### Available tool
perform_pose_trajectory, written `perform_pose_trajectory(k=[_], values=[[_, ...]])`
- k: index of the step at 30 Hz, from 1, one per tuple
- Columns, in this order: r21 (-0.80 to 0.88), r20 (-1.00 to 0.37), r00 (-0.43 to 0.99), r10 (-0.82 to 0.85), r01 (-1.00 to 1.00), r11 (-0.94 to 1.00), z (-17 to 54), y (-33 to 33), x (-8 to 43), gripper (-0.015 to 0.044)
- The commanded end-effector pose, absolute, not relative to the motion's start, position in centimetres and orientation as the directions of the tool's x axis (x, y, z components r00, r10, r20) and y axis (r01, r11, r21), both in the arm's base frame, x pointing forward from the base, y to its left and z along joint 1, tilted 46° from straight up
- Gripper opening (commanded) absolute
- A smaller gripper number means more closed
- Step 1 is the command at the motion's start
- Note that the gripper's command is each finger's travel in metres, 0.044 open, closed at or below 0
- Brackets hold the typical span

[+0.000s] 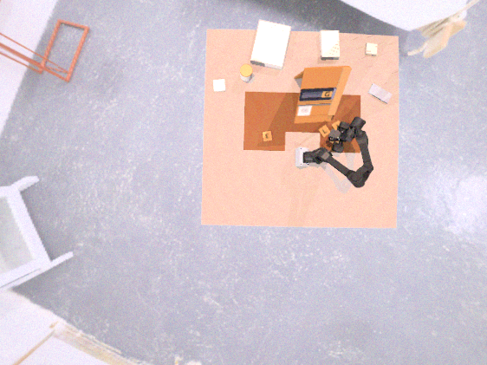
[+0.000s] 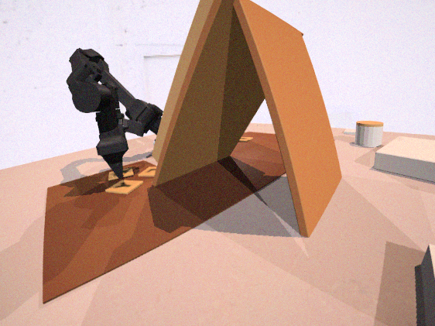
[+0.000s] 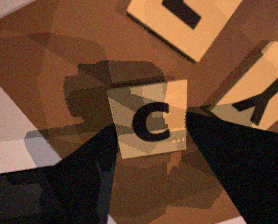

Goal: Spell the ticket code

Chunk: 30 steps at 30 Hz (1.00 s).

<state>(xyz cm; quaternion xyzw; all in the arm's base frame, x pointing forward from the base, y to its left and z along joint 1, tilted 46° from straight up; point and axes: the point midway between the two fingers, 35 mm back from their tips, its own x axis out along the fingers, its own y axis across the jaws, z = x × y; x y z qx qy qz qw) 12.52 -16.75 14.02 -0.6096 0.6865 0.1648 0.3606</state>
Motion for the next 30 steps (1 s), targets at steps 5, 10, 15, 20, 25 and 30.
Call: perform_pose_trajectory(k=[5,10,15,20,25,30], values=[[-0.218,-0.693,0.003,-0.721,-0.954,0.205,14.3,-16.3,12.5,0.0000],[-0.218,-0.693,0.003,-0.721,-0.954,0.205,14.4,-16.0,12.5,0.0000],[-0.218,-0.694,0.003,-0.720,-0.954,0.205,14.4,-15.7,12.5,0.0000],[-0.217,-0.694,0.003,-0.720,-0.954,0.205,14.5,-15.5,12.5,0.0000],[-0.217,-0.694,0.003,-0.720,-0.954,0.205,14.6,-15.2,12.5,0.0000],[-0.217,-0.694,0.003,-0.720,-0.954,0.205,14.7,-14.9,12.5,0.0000]])
